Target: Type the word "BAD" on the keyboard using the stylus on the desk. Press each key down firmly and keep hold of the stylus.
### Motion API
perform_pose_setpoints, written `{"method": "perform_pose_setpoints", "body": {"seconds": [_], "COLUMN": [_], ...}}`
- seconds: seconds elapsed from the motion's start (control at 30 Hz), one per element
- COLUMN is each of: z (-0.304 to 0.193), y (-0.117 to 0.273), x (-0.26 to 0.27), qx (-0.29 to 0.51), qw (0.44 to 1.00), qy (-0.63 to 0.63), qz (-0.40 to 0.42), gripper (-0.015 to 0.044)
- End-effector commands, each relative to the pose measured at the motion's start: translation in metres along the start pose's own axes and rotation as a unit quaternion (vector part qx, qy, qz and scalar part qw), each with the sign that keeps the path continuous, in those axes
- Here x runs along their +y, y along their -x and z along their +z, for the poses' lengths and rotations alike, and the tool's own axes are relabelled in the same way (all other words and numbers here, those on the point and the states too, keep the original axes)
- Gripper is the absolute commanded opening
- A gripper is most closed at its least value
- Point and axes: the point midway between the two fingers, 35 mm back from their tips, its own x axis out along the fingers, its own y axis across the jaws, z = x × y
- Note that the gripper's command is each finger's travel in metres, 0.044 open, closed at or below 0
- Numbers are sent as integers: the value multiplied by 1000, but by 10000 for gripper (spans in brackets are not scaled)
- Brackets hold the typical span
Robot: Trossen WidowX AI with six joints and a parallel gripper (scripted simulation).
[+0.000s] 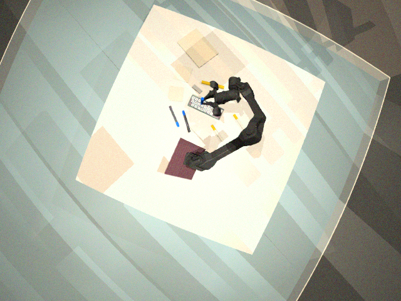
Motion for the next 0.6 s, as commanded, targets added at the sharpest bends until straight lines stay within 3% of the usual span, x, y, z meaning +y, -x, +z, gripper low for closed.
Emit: {"method": "perform_pose_setpoints", "body": {"seconds": [0.0,0.3,0.37,0.57], "z": [-11,-8,-7,0], "y": [6,4,7,25], "x": [-1,1,-1,-25], "qx": [2,-2,-2,0], "qw": [1000,1000,1000,1000], "qy": [-1,4,4,1], "qz": [2,3,3,3], "gripper": [81,44,0,0]}}
